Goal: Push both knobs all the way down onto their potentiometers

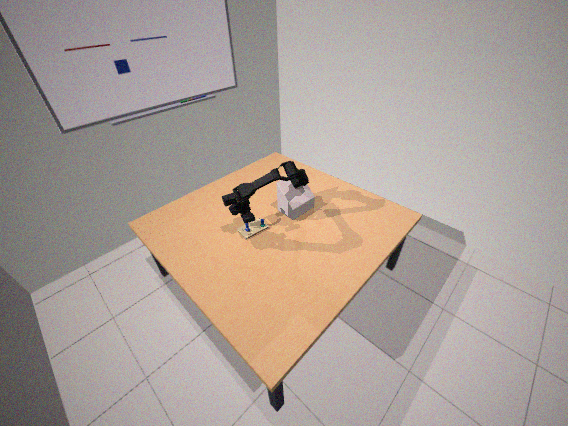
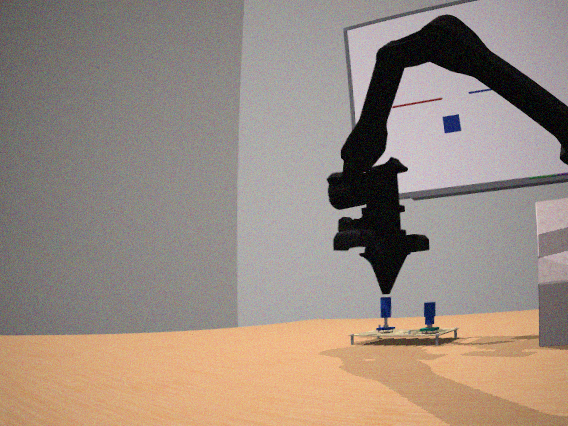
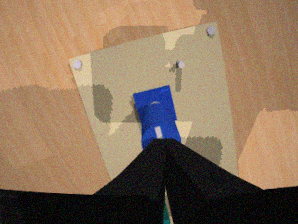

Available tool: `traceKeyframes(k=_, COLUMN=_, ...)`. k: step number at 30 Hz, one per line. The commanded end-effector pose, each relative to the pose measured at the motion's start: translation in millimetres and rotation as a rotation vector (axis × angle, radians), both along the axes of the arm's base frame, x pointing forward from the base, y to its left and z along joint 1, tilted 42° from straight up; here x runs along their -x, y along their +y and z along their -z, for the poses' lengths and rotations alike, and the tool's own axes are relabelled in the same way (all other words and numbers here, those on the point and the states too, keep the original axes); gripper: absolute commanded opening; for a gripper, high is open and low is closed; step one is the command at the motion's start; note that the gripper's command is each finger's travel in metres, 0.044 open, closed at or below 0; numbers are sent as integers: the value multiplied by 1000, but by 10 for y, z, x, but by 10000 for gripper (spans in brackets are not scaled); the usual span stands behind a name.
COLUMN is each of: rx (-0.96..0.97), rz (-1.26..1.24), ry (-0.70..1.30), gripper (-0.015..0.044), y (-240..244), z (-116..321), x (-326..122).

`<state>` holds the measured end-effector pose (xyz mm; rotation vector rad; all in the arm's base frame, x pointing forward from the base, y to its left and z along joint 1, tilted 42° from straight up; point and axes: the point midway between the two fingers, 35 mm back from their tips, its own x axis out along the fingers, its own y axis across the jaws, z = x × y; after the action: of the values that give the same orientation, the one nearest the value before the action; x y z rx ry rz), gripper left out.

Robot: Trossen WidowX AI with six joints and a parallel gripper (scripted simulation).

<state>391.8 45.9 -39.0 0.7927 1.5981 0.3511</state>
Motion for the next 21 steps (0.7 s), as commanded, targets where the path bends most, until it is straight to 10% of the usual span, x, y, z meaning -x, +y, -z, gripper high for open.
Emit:
traceKeyframes(k=1, rx=-6, rz=6, ry=3, gripper=0, y=7, z=5, x=-1)
traceKeyframes(k=21, rx=-6, rz=6, ry=3, gripper=0, y=43, z=44, x=-1)
